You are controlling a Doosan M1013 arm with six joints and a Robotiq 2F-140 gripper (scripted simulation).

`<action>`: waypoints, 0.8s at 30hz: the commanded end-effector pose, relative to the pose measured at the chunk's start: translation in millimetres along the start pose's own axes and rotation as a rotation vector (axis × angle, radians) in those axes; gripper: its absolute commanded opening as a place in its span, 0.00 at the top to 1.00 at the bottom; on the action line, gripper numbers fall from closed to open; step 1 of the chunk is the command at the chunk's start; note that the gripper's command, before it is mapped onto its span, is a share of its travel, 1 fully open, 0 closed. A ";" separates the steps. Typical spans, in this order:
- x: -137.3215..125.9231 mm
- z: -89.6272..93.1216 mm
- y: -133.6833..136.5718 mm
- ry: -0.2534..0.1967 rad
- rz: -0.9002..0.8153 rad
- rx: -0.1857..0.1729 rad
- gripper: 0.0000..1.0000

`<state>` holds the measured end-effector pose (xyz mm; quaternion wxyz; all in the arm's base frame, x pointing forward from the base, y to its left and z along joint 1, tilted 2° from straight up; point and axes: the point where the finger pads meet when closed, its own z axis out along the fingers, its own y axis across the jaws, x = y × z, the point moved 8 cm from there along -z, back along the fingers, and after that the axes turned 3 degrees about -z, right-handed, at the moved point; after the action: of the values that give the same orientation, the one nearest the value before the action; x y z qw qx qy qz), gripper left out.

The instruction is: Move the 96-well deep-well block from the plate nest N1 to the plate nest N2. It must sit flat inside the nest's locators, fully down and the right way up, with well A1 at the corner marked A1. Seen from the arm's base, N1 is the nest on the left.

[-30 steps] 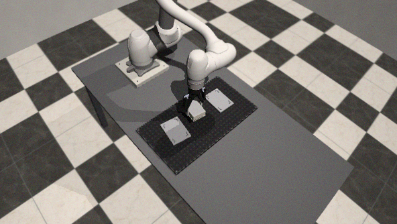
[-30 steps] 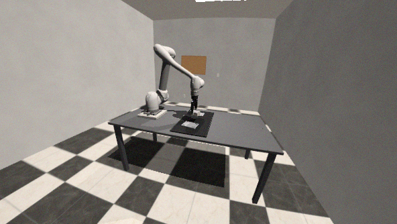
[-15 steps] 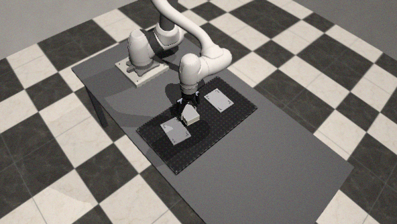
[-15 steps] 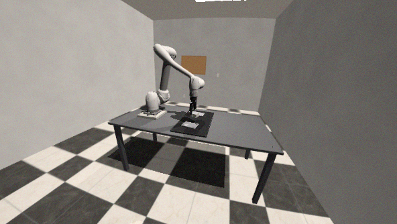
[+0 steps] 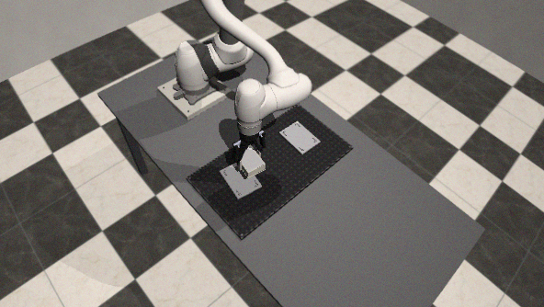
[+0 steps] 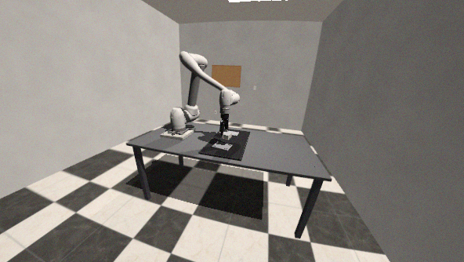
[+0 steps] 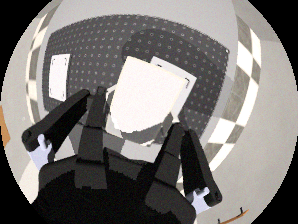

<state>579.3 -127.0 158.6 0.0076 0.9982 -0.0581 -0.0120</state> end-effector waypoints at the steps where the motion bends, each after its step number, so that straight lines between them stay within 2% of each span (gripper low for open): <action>1: 0.7 -0.1 6.4 0.000 0.000 0.000 1.00; 14: 4.9 -0.1 47.3 0.000 0.000 0.000 1.00; 24: 4.9 -0.1 47.7 0.000 0.000 0.000 1.00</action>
<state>578.7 -175.1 159.2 0.0075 0.9982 -0.0580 -0.0120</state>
